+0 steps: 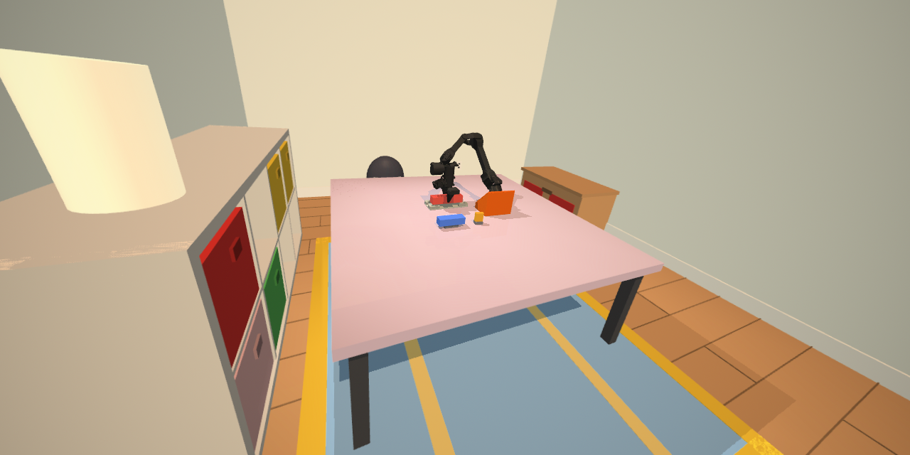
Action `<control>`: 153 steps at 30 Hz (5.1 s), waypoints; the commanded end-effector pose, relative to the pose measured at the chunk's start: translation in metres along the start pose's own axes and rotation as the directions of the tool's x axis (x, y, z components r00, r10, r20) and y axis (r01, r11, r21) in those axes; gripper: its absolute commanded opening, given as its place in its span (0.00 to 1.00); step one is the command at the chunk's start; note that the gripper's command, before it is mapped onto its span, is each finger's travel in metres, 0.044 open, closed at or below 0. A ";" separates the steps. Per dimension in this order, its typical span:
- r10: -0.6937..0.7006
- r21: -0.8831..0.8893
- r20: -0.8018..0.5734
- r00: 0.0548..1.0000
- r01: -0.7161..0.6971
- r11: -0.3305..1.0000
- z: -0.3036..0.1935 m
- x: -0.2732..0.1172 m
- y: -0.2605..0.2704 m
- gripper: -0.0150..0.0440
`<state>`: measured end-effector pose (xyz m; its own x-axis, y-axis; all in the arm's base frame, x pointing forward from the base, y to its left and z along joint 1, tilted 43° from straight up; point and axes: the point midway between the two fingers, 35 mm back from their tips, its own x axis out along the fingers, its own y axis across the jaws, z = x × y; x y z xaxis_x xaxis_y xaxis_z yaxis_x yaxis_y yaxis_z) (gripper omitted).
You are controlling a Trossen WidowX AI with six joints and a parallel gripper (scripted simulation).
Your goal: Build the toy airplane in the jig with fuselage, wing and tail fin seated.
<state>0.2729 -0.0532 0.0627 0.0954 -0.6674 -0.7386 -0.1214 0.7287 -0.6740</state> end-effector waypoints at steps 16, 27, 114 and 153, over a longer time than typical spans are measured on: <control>0.000 0.000 0.000 1.000 0.000 1.000 0.000 0.000 0.000 0.58; 0.000 0.000 0.000 1.000 0.000 1.000 0.000 0.000 0.000 1.00; 0.008 0.036 0.007 1.000 -0.009 0.999 0.079 -0.002 0.236 1.00; 0.043 0.072 0.059 0.997 -0.047 0.996 0.094 -0.035 0.238 0.25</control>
<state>0.3325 0.1475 -0.0801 0.1413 -0.6333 -0.7609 -0.0558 0.7623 -0.6449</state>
